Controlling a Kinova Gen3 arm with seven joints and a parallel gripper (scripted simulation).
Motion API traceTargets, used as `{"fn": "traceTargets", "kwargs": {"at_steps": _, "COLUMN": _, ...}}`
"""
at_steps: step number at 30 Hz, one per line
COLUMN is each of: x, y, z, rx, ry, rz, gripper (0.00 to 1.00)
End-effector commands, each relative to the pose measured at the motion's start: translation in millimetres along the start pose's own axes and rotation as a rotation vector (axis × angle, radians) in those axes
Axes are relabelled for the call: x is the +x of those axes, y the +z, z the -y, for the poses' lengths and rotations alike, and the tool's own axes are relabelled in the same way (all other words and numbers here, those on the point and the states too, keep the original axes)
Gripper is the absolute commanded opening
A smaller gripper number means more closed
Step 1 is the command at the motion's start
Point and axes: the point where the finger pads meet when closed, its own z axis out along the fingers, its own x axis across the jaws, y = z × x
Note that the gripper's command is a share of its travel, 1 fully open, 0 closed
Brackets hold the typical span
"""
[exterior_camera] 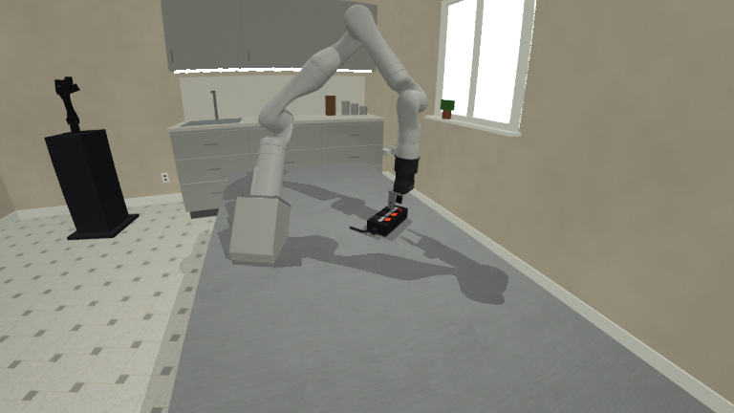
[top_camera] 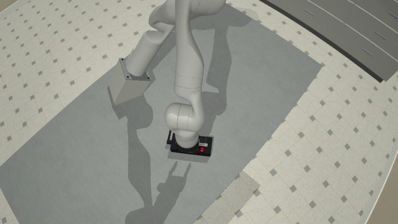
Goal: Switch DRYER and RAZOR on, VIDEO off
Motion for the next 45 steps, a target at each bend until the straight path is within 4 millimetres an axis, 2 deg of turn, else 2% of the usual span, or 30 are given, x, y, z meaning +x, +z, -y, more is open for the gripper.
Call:
{"fn": "traceTargets", "kwargs": {"at_steps": 1, "x": 0.0, "y": -0.7, "z": -0.6, "rx": -0.002, "ry": 0.0, "rz": 0.0, "gripper": 1.0}}
{"fn": "traceTargets", "kwargs": {"at_steps": 41, "x": 0.0, "y": -0.8, "z": -0.6, "rx": -0.002, "ry": 0.001, "rz": 0.0, "gripper": 1.0}}
{"fn": "traceTargets", "kwargs": {"at_steps": 45, "x": -1.2, "y": -7.0, "z": 3.5, "rx": -0.004, "ry": 0.044, "rz": 0.002, "gripper": 1.0}}
